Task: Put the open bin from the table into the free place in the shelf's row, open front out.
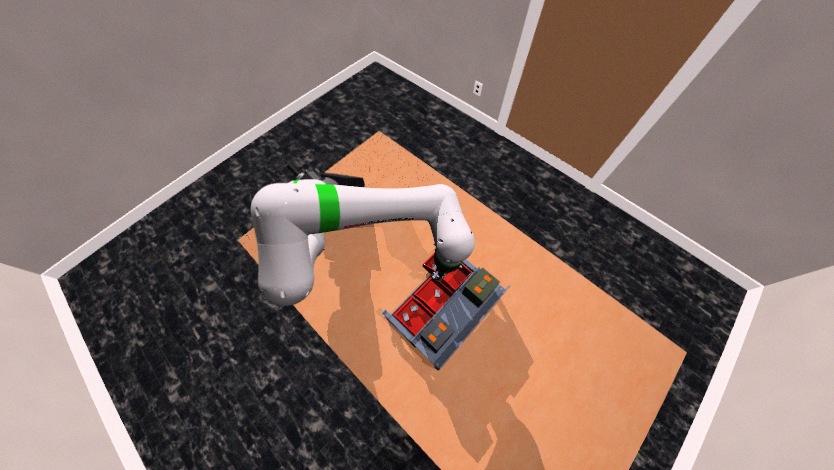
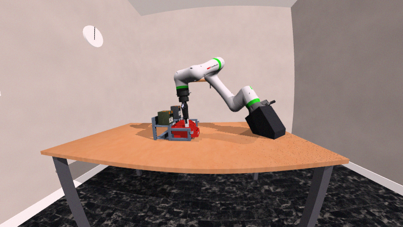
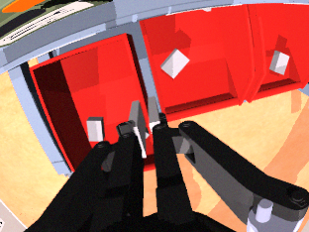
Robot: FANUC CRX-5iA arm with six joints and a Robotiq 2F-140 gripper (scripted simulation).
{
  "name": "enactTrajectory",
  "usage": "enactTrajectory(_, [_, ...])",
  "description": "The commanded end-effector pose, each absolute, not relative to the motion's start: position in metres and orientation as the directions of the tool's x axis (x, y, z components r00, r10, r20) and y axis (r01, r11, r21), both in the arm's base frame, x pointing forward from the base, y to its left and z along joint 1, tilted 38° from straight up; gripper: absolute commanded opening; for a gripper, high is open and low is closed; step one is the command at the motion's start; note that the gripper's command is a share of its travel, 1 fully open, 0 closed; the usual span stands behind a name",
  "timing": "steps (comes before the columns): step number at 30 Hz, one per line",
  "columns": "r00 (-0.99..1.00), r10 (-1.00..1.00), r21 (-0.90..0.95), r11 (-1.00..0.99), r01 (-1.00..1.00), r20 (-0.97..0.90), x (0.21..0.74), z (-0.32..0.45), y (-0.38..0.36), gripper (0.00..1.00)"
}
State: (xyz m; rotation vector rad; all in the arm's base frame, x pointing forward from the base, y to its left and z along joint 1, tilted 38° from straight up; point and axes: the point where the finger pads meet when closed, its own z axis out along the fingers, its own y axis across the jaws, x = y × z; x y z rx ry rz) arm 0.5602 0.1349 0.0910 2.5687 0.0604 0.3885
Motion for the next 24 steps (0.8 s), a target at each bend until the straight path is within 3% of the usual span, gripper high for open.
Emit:
enactTrajectory(1, [0.957,0.120,0.517,-0.855,-0.035,0.263,0.559,0.093,0.136,0.06])
enactTrajectory(24, [0.957,0.120,0.517,-0.855,-0.035,0.263,0.548,0.118,0.152,0.06])
